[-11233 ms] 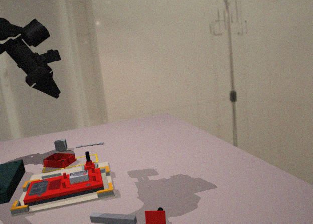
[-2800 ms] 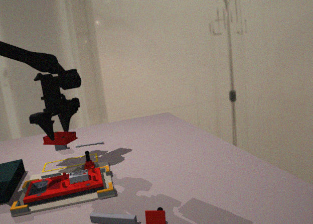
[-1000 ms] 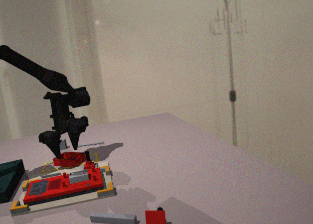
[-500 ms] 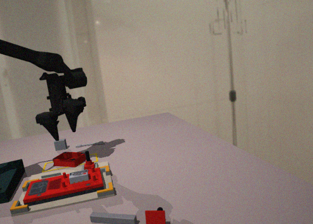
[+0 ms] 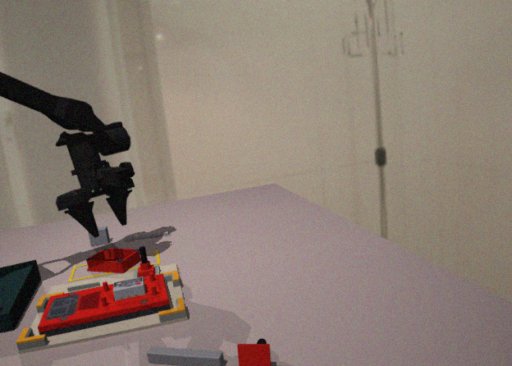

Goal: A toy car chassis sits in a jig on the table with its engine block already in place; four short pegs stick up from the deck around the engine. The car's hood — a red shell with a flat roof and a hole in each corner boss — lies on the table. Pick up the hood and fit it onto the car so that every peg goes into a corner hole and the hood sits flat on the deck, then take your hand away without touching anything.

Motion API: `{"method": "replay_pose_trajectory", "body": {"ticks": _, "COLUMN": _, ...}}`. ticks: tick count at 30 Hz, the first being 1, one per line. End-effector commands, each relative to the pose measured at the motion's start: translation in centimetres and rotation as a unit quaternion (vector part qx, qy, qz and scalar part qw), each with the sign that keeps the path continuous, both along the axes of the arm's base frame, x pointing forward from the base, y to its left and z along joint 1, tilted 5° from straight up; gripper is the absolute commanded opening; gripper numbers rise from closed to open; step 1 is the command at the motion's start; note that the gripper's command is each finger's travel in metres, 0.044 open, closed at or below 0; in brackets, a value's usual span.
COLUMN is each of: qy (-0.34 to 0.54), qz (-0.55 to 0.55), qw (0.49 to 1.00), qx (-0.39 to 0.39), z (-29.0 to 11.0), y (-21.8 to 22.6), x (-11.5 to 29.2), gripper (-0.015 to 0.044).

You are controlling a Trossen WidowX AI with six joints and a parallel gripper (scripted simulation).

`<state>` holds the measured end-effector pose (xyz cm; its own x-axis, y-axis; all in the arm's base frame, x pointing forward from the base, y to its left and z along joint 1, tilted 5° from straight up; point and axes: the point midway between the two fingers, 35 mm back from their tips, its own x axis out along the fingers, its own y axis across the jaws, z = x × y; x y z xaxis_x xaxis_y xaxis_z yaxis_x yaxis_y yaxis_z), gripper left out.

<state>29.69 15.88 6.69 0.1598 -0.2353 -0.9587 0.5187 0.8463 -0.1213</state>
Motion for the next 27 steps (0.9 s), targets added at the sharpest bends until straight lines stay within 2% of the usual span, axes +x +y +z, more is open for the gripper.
{"method": "replay_pose_trajectory", "body": {"ticks": 1, "qy": -0.069, "qz": 0.009, "qw": 0.996, "qx": -0.06, "z": -0.9, "y": 0.1, "x": -0.7, "gripper": 0.044}}
{"method": "replay_pose_trajectory", "body": {"ticks": 11, "qy": -0.295, "qz": 0.032, "qw": 0.942, "qx": -0.16, "z": -0.7, "y": 0.7, "x": -2.3, "gripper": 0.044}}
{"method": "replay_pose_trajectory", "body": {"ticks": 27, "qy": -0.3, "qz": 0.032, "qw": 0.94, "qx": -0.16, "z": -1.0, "y": 0.8, "x": -2.3, "gripper": 0.044}}
